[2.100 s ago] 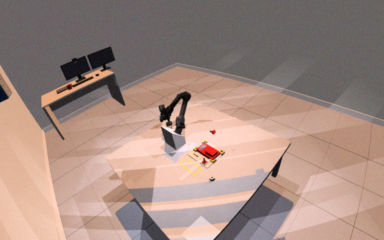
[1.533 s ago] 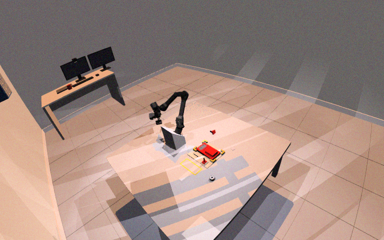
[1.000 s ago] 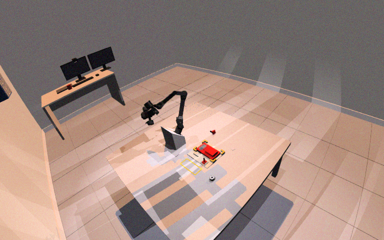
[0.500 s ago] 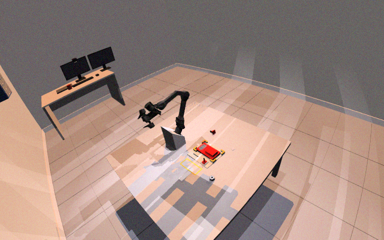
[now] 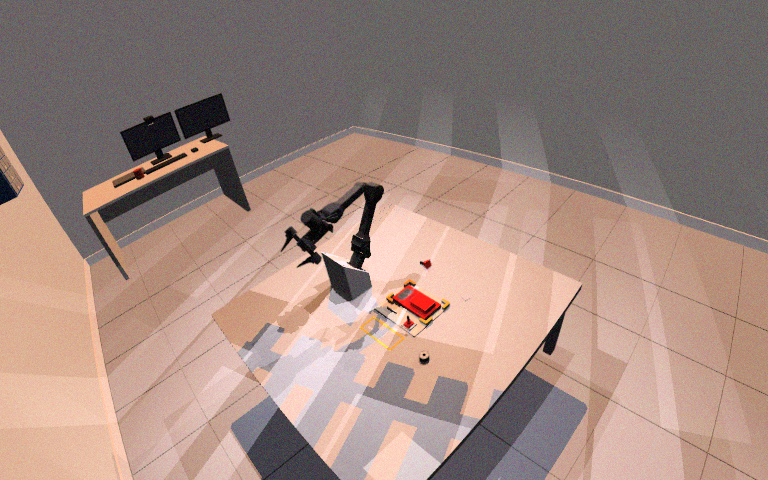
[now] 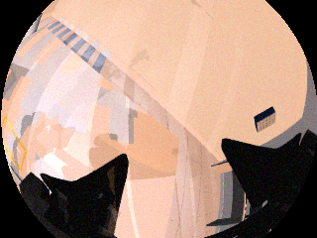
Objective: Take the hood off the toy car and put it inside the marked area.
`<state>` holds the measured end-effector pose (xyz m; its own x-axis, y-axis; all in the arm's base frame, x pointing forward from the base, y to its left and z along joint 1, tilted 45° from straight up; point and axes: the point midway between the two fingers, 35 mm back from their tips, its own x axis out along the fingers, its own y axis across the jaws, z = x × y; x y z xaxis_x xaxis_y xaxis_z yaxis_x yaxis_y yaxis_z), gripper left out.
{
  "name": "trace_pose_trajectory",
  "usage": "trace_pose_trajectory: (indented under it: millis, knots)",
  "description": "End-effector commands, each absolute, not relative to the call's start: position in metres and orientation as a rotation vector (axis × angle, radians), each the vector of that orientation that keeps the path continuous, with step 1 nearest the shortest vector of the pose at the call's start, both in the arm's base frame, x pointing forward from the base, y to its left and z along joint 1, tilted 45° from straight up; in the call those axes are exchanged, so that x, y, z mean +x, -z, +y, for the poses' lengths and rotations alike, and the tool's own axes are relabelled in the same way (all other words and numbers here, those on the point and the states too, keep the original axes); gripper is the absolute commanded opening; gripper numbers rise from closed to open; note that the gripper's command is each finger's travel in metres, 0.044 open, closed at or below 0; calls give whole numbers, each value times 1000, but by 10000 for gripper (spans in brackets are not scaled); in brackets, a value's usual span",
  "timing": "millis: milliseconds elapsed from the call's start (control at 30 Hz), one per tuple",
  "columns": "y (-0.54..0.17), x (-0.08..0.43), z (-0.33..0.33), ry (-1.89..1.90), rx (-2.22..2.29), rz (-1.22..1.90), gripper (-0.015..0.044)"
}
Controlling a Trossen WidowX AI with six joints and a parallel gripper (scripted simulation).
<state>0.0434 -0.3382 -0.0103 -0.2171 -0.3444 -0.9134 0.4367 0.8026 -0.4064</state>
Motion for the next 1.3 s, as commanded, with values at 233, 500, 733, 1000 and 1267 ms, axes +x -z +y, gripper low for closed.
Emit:
trace_pose_trajectory:
  millis: [233, 500, 733, 1000, 1267]
  knots:
    - [4, 154, -303, 456, 37, 1490, 440]
    - [0, 236, -245, 201, 91, 1403, 440]
    - [-8, 288, -176, -25, 160, 1368, 440]
    - [-21, 325, -86, -277, 255, 1374, 440]
    - [-42, 337, 9, -515, 361, 1427, 440]
